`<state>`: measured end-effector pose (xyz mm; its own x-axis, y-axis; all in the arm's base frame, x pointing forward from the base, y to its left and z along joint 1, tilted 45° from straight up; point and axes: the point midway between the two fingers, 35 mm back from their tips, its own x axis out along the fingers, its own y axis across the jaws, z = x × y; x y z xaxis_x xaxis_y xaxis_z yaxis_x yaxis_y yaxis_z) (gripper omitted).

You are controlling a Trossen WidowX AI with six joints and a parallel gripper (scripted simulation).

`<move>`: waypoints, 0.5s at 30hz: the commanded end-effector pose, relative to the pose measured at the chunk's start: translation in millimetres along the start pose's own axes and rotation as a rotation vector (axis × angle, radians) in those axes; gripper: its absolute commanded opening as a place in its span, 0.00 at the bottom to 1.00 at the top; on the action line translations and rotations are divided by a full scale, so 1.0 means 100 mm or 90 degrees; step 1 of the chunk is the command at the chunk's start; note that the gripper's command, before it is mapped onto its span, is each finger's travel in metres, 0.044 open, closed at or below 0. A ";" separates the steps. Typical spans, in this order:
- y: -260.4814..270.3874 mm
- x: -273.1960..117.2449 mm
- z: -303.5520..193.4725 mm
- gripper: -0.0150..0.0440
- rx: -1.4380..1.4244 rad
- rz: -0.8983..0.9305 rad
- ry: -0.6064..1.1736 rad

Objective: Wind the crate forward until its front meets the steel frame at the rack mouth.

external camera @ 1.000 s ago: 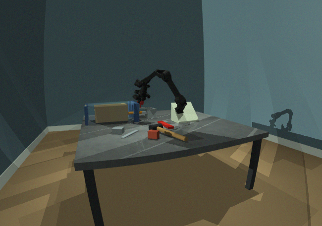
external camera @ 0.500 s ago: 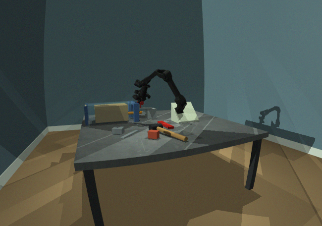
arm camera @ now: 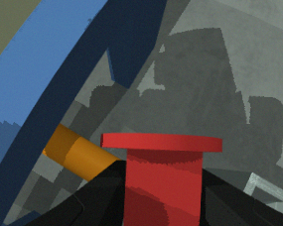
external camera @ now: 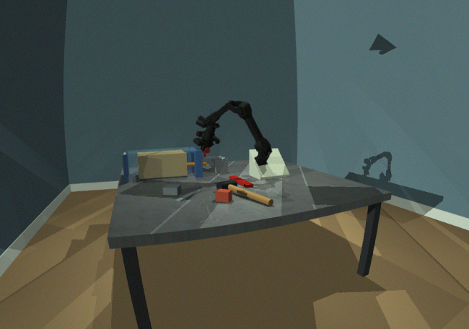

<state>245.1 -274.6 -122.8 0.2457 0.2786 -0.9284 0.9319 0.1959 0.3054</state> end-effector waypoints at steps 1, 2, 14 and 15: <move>0.07 -0.03 -0.18 0.25 0.001 0.009 0.023; 0.07 -0.03 -0.19 0.25 0.001 0.009 0.023; 0.10 -0.09 -0.30 0.25 0.002 0.009 0.024; 0.10 -0.10 -0.32 0.25 0.002 0.009 0.024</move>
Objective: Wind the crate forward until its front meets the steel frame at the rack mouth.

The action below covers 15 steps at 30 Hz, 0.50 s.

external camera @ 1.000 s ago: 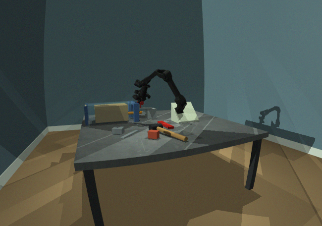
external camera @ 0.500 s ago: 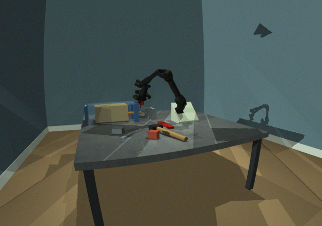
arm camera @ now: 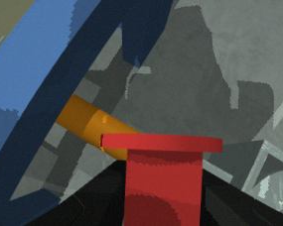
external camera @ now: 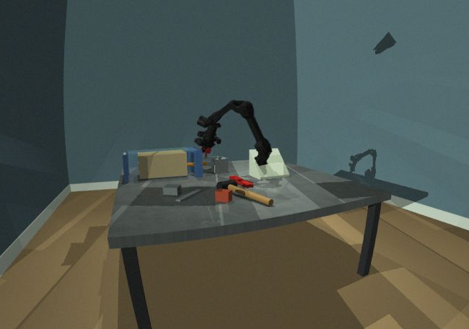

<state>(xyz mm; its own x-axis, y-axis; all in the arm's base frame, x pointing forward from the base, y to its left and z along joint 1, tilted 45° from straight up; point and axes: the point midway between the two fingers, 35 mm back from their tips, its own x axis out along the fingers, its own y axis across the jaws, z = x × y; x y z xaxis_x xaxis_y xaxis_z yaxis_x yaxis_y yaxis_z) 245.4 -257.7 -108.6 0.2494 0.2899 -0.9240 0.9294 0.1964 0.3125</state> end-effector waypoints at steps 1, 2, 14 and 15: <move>0.03 -0.01 -0.14 0.25 0.003 0.004 0.017; 0.03 -0.02 -0.15 0.25 0.003 0.004 0.017; 0.03 -0.08 -0.27 0.25 0.004 0.004 0.018; 0.03 -0.08 -0.28 0.25 0.004 0.004 0.018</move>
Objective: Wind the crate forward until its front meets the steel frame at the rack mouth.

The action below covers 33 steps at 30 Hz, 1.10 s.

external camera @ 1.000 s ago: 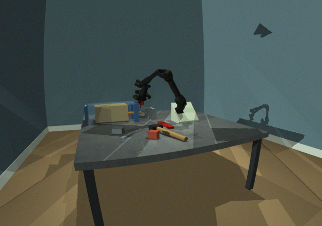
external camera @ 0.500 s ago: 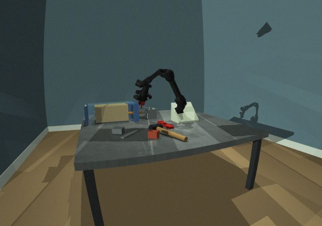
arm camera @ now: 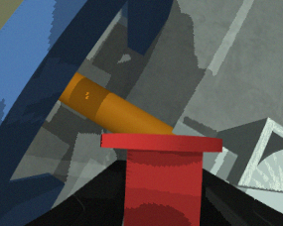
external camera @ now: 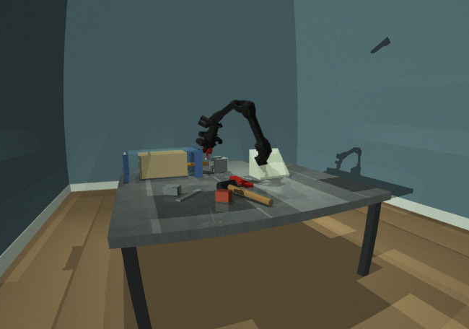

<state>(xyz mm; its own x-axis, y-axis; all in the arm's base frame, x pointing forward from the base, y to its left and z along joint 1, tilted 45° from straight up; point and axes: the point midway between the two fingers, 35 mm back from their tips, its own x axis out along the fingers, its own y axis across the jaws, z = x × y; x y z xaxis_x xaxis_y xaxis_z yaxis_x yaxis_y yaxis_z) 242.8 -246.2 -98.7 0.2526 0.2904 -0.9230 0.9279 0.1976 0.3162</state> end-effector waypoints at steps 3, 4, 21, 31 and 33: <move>0.00 -0.03 -0.17 0.25 0.005 0.002 0.018; 0.00 -0.04 -0.18 0.25 0.005 0.002 0.018; -0.03 -0.12 -0.35 0.25 0.006 0.002 0.019; -0.07 -0.17 -0.45 0.25 0.006 0.001 0.020; -0.08 -0.18 -0.47 0.25 0.006 0.001 0.020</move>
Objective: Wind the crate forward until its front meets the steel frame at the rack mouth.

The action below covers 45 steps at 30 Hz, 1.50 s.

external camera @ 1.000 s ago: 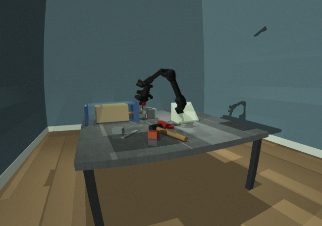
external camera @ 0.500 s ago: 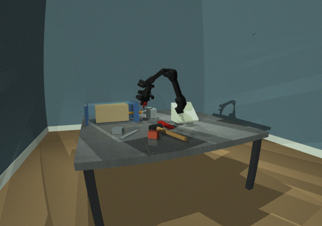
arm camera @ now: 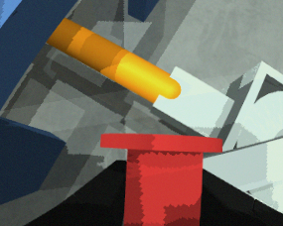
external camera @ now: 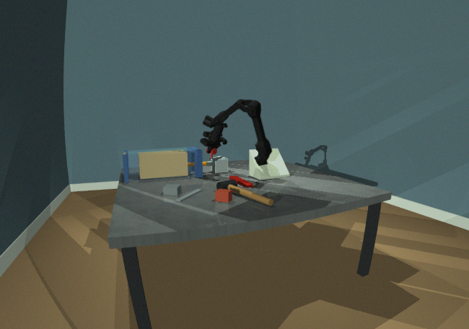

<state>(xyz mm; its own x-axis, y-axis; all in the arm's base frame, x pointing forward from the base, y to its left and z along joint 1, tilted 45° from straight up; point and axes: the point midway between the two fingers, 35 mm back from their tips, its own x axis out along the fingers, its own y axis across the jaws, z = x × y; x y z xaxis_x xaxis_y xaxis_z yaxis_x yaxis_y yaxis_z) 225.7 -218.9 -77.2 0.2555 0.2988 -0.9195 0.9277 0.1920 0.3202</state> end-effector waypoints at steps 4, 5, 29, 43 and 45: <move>-0.06 -0.03 -0.15 0.25 0.003 -0.002 0.015; -0.06 -0.03 -0.16 0.25 0.003 -0.002 0.015; -0.21 -0.13 -0.36 0.25 0.004 -0.003 0.016; -0.33 -0.18 -0.46 0.25 0.004 -0.004 0.016; -0.35 -0.18 -0.47 0.25 0.004 -0.004 0.016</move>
<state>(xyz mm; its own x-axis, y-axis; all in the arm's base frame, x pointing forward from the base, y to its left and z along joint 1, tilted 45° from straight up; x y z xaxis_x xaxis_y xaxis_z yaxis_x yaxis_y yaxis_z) 187.4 -193.8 -60.1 0.2662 0.3097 -0.9128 0.9234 0.1899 0.3337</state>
